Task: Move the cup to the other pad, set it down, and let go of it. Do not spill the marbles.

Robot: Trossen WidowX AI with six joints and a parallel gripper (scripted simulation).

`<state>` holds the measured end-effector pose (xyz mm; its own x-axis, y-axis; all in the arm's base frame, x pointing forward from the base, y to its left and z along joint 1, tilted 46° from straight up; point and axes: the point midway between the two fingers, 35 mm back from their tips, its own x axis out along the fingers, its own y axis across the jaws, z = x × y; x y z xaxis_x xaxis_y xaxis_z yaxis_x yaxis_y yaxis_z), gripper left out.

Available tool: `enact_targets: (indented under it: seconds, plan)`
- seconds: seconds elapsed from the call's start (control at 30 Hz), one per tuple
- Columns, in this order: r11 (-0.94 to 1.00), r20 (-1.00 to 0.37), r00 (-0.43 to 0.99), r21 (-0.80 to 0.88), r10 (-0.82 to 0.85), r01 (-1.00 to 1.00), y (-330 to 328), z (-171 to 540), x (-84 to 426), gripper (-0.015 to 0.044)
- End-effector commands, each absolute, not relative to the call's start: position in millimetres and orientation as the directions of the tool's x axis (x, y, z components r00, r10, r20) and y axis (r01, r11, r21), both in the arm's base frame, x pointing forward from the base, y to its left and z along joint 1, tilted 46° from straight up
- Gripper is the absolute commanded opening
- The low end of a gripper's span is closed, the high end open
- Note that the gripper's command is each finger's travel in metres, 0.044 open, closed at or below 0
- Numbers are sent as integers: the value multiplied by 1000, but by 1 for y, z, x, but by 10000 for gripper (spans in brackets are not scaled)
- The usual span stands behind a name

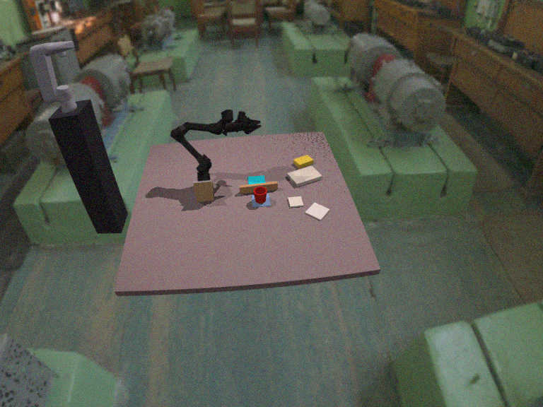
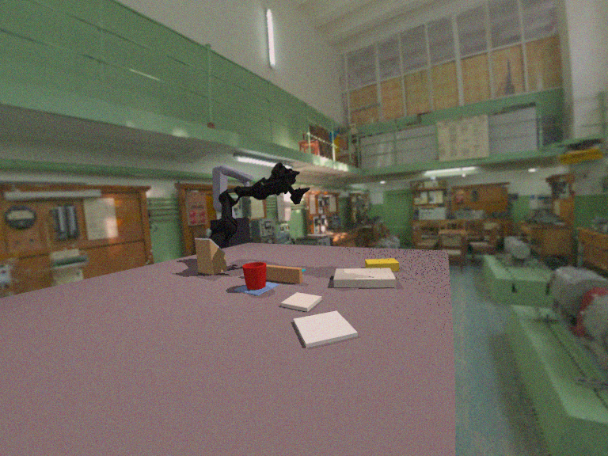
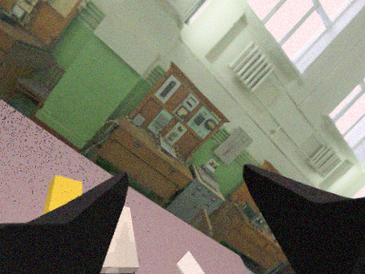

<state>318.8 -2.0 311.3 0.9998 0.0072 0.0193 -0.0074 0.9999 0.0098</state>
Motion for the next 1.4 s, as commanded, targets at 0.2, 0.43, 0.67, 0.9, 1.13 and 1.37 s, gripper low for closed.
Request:
enact_targets:
  seconds: [0.2, 0.43, 0.67, 0.9, 1.13, 1.37]
  plan:
    - [980, -348, 937, 194, 23, 48, -21, 228, 360, 216]
    - [857, -726, 677, 423, 125, 295, -42, 122, 371, 148]
    - [581, -888, 312, 457, 336, 674, -51, 37, 346, 148]
    - [213, -794, 10, 175, 608, 961, -54, -21, 306, 148]
    - [89, -708, -55, 11, 704, 996, -51, -32, 292, 148]
    - [89, -708, -55, 11, 704, 996, -48, -35, 293, 148]
